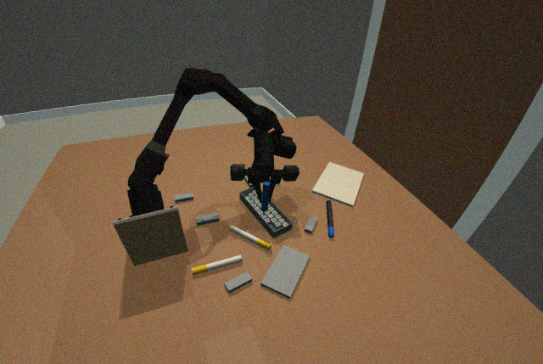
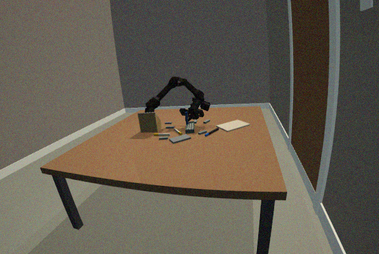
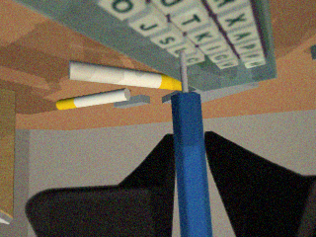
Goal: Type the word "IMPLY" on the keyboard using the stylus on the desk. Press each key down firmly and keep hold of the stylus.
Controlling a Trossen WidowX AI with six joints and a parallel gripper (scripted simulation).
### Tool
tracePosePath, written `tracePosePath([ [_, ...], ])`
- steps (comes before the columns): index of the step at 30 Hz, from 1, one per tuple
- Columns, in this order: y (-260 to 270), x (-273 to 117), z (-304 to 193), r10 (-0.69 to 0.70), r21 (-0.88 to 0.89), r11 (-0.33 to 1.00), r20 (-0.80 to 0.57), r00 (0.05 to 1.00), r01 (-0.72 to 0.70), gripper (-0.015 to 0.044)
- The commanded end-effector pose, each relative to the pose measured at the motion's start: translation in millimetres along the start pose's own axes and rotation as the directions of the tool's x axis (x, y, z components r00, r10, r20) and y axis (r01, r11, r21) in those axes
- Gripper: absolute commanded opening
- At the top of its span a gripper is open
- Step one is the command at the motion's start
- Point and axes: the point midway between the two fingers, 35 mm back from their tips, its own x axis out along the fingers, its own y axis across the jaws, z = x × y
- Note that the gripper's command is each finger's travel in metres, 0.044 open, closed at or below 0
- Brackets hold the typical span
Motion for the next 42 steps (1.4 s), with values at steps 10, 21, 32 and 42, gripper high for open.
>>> tracePosePath([
  [10,0.1,1.4,2.6,0.001,0.005,1.000,0.003,1.000,-0.001,0.0081],
  [21,-0.4,-9.8,-16.5,0.000,0.006,1.000,0.003,1.000,0.000,0.0081],
  [32,0.3,-15.9,-27.0,0.002,0.010,1.000,0.006,1.000,-0.002,0.0084],
  [42,4.2,-36.5,-17.2,0.001,0.008,1.000,0.006,1.000,-0.001,0.0000],
])
